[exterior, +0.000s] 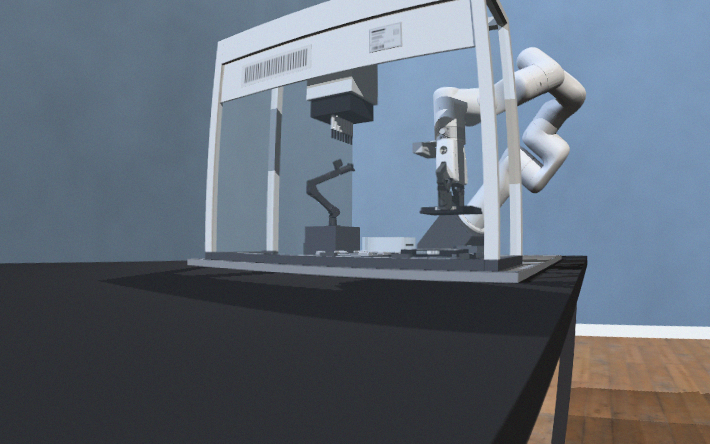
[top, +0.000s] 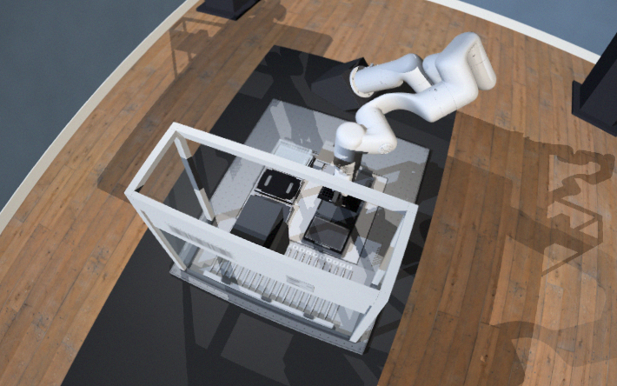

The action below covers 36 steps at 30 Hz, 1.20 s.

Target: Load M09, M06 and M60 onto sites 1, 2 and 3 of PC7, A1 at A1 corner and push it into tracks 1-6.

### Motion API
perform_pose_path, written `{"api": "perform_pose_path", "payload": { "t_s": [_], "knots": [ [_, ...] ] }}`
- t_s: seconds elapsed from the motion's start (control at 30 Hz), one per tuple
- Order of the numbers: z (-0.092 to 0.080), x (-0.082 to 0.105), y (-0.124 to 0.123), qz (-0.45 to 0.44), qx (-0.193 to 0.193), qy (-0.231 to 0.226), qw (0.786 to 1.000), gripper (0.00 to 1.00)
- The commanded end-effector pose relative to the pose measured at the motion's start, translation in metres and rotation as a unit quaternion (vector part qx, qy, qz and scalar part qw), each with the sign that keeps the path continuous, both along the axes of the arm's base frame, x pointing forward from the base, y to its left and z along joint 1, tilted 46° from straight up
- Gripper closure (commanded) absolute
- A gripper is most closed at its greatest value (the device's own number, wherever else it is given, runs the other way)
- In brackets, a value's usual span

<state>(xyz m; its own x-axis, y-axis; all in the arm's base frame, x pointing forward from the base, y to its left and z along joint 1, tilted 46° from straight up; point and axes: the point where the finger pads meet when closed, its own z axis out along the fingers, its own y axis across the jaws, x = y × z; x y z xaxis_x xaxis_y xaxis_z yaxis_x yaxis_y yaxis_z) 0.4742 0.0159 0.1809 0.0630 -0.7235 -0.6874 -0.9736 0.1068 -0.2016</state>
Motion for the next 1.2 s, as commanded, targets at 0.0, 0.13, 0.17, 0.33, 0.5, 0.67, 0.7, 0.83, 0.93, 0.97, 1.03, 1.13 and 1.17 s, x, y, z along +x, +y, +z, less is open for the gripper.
{"api": "perform_pose_path", "payload": {
  "t_s": [0.0, 0.13, 0.17, 0.33, 0.5, 0.67, 0.7, 0.83, 0.93, 0.97, 1.03, 1.13, 1.17],
  "knots": [
    [-0.003, 0.002, 0.002, -0.002, -0.001, -0.002, 1.000, 1.00],
    [-0.005, 0.003, 0.004, -0.002, -0.001, -0.002, 1.000, 1.00],
    [-0.006, 0.003, 0.005, -0.002, -0.001, -0.002, 1.000, 1.00],
    [-0.012, 0.005, 0.011, -0.002, -0.001, -0.002, 1.000, 1.00],
    [-0.018, 0.007, 0.016, -0.002, -0.001, -0.002, 1.000, 1.00],
    [-0.023, 0.009, 0.021, -0.002, -0.001, -0.002, 1.000, 1.00],
    [-0.023, 0.009, 0.021, -0.002, -0.001, -0.002, 1.000, 1.00],
    [-0.027, 0.010, 0.026, -0.002, -0.001, -0.002, 1.000, 1.00],
    [-0.031, 0.011, 0.029, -0.002, -0.001, -0.002, 1.000, 1.00],
    [-0.032, 0.012, 0.030, -0.002, -0.001, -0.002, 1.000, 1.00],
    [-0.034, 0.012, 0.032, -0.002, -0.001, -0.002, 1.000, 1.00],
    [-0.038, 0.013, 0.036, -0.002, -0.001, -0.002, 1.000, 1.00],
    [-0.039, 0.014, 0.037, -0.002, -0.001, -0.002, 1.000, 1.00]
  ]
}}
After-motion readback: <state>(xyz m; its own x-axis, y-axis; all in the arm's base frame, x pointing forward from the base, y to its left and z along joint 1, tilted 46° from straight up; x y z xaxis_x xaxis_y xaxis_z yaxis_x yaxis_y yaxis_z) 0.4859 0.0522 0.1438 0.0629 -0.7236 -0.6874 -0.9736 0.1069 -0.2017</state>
